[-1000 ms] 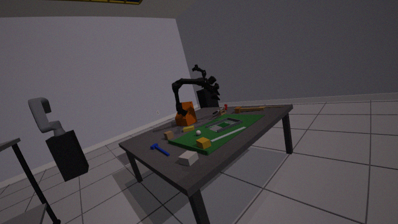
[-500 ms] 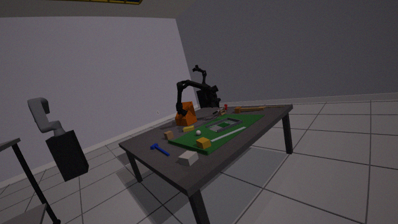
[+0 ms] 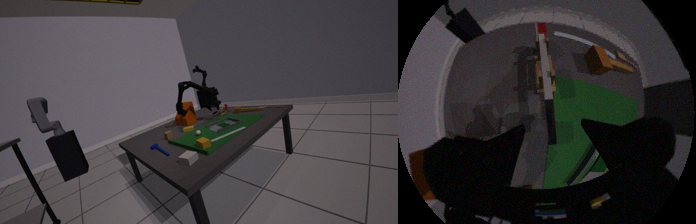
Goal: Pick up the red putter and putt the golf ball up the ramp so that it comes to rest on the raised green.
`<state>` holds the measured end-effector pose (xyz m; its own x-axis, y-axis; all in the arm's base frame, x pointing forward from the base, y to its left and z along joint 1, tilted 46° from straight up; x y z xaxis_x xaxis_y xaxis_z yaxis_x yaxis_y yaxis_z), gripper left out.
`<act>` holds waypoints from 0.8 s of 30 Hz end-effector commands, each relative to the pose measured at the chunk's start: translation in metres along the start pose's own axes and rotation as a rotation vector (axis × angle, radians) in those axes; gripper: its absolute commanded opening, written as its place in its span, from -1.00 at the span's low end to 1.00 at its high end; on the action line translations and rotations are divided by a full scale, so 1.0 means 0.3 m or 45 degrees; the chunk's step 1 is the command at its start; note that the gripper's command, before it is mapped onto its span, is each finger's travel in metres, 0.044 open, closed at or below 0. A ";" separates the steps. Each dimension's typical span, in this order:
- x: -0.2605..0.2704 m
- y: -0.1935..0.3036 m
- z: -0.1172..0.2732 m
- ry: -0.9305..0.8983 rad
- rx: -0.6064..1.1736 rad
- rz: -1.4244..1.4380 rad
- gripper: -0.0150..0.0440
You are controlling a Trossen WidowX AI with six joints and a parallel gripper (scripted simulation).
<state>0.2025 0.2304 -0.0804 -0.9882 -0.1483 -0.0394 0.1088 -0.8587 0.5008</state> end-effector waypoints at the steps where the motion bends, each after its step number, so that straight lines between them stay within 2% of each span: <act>1: 0.006 0.009 -0.024 -0.003 0.010 0.010 1.00; 7: 0.002 0.030 -0.100 -0.003 0.012 0.010 1.00; 24: -0.002 0.046 -0.158 -0.003 0.013 0.010 1.00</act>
<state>0.2098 0.2008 -0.1102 -0.9879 -0.1502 -0.0390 0.1105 -0.8573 0.5029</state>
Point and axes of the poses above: the point midway between the two fingers, 35 mm back from their tips, its own z axis back along the fingers, its own x axis across the jaws, y = z × x, the point moved 8 cm from there along z, back along the fingers, and after that the axes turned 13 degrees about -z, right-handed, at the moved point
